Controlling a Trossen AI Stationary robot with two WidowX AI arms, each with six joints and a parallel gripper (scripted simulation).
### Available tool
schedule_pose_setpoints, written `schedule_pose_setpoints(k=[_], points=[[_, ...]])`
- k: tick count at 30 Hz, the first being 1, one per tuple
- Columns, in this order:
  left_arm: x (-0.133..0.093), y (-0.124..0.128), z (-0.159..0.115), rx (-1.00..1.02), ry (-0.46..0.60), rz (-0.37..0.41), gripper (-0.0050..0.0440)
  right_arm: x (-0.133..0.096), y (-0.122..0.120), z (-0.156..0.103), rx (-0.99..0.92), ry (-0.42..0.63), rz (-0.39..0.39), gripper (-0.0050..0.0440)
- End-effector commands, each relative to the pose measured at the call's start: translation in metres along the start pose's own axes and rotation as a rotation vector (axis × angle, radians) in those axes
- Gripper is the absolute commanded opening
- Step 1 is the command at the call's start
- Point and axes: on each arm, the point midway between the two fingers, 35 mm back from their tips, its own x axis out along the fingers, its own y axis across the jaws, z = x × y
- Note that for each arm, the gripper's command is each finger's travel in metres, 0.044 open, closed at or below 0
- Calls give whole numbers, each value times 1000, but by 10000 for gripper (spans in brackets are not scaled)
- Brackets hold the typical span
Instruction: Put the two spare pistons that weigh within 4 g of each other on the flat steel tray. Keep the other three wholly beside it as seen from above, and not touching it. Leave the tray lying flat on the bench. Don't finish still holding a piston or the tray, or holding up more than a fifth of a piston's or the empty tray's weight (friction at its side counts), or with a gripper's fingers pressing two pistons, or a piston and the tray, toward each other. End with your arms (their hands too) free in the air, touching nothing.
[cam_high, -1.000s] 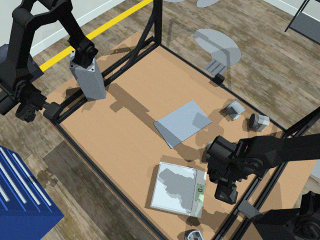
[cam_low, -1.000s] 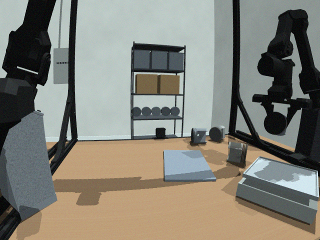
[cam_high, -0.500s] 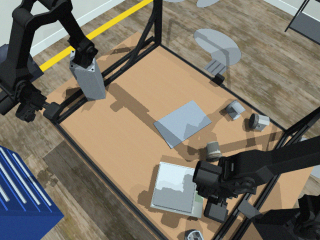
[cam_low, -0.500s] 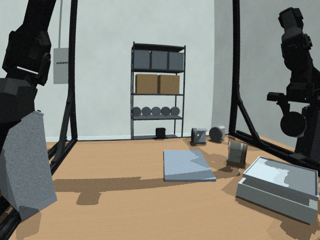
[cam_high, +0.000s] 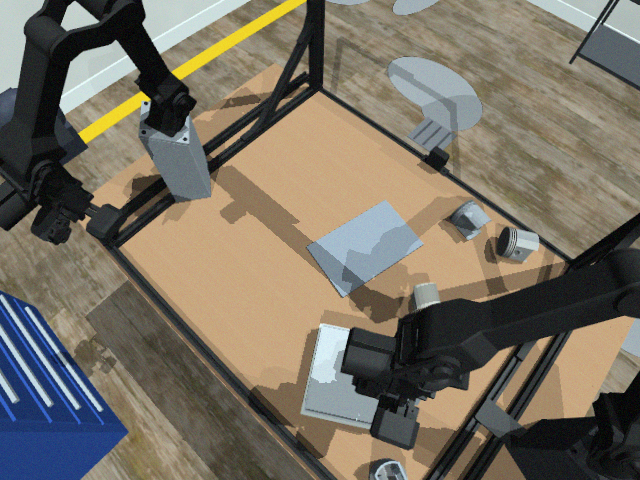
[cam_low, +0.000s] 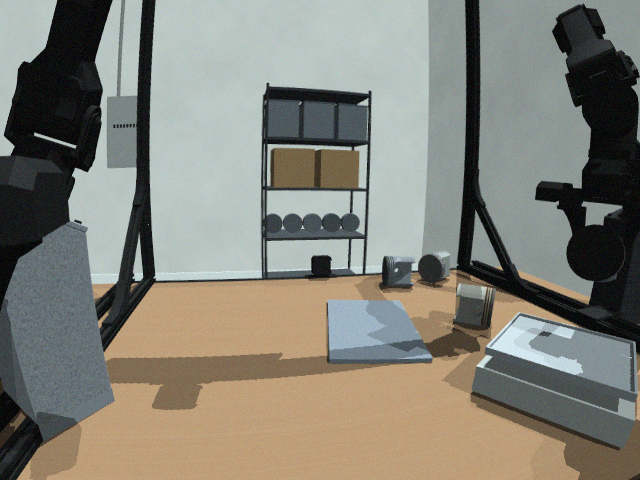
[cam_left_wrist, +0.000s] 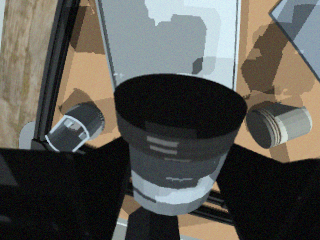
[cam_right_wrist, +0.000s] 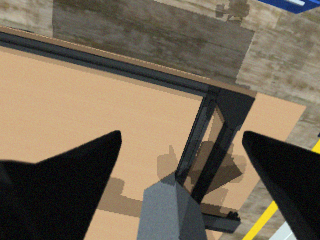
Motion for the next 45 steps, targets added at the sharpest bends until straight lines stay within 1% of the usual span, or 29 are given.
schedule_pose_setpoints(k=[1, 3, 5, 16, 20, 22, 37, 39, 45], points=[[-1, 3, 22, -5, -6, -1, 158, 0, 0, 0, -1, 1, 3, 440], [-1, 4, 32, -5, -6, -1, 158, 0, 0, 0, -1, 1, 3, 440], [-1, 4, 32, -5, -6, -1, 158, 0, 0, 0, -1, 1, 3, 440], [-2, 10, 85, -5, -6, 0, 158, 0, 0, 0, -1, 1, 3, 440], [-1, 10, 85, -84, 8, -3, 158, 0, 0, 0, -1, 1, 3, 440], [-1, 10, 85, -84, 8, -3, 158, 0, 0, 0, -1, 1, 3, 440], [-1, 10, 85, -477, 76, -21, 158, 0, 0, 0, -1, 1, 3, 440], [-1, 10, 85, -477, 76, -21, 158, 0, 0, 0, -1, 1, 3, 440], [-1, 10, 85, -635, 103, -28, 158, 0, 0, 0, -1, 1, 3, 440]])
